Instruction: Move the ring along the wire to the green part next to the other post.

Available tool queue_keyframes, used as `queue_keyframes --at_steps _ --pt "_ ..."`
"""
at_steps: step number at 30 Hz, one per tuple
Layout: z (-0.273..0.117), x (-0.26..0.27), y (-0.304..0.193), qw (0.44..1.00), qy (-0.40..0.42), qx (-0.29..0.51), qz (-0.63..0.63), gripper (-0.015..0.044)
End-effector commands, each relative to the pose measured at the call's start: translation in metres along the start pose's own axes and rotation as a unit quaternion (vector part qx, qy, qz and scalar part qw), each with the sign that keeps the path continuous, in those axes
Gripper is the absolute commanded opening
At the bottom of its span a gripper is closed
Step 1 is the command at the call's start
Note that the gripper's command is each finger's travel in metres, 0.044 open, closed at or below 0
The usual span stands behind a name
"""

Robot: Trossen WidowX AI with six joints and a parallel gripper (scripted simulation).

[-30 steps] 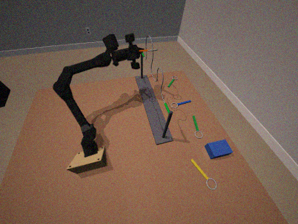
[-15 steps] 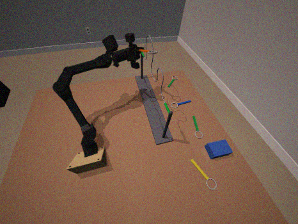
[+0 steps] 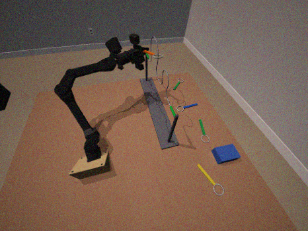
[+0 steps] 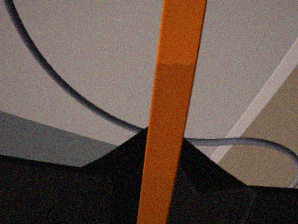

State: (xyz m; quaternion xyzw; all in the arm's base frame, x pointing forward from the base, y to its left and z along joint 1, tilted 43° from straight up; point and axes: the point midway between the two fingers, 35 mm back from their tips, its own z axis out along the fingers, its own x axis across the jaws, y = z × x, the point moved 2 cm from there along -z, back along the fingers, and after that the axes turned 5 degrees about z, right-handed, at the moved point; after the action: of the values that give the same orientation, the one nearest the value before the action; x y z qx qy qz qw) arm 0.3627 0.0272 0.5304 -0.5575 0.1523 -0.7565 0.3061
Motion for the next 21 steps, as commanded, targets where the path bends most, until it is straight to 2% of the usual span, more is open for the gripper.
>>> queue_keyframes --at_steps 1,21 --pt "0.0003 -0.0018 0.0025 1.000 0.008 -0.005 0.022 -0.0150" --pt "0.0006 0.0050 0.0025 0.991 0.058 -0.011 0.122 -0.0150"
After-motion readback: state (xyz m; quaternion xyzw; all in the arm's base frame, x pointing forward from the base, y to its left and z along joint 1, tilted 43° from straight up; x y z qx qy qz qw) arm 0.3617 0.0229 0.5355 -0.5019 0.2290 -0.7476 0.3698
